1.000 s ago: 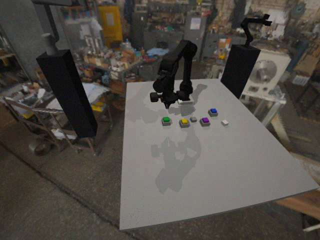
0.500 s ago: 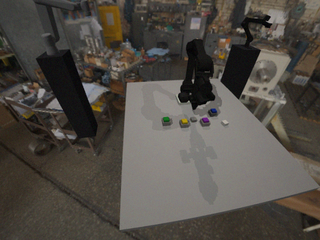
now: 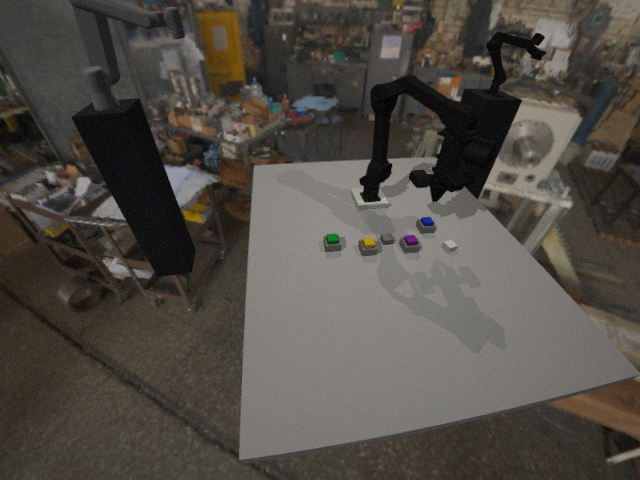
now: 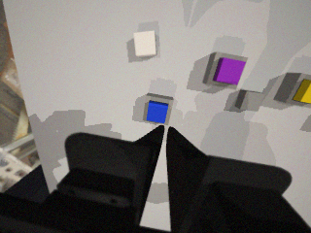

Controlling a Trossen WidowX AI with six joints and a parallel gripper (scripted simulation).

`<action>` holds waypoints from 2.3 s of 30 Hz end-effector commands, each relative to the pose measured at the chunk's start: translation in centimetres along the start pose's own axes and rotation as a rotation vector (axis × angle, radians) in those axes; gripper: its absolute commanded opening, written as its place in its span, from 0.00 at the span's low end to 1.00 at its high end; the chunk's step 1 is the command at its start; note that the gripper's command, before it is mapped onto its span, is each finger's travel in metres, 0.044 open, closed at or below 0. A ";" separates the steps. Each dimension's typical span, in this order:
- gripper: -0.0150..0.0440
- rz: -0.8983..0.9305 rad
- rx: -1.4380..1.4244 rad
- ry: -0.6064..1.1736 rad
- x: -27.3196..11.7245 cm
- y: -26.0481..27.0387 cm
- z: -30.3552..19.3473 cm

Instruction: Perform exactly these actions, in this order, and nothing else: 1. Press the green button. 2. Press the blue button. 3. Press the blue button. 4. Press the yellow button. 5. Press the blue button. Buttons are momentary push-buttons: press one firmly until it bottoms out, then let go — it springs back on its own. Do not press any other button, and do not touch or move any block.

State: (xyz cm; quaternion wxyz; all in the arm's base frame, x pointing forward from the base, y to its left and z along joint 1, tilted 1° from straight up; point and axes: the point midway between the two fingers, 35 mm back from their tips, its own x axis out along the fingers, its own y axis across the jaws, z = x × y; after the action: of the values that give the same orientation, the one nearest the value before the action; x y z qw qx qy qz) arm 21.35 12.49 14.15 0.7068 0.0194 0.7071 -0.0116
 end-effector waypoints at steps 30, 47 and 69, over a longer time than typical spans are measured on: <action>0.29 0.000 0.009 0.006 9.0 1.3 -1.7; 0.29 0.000 0.009 0.006 9.7 1.3 -1.8; 0.29 0.000 0.009 0.006 7.2 1.3 -1.7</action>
State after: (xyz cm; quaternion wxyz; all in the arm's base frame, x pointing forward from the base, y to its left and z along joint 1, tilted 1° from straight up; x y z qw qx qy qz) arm 19.81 14.04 7.49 0.7070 0.0230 0.7068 -0.0118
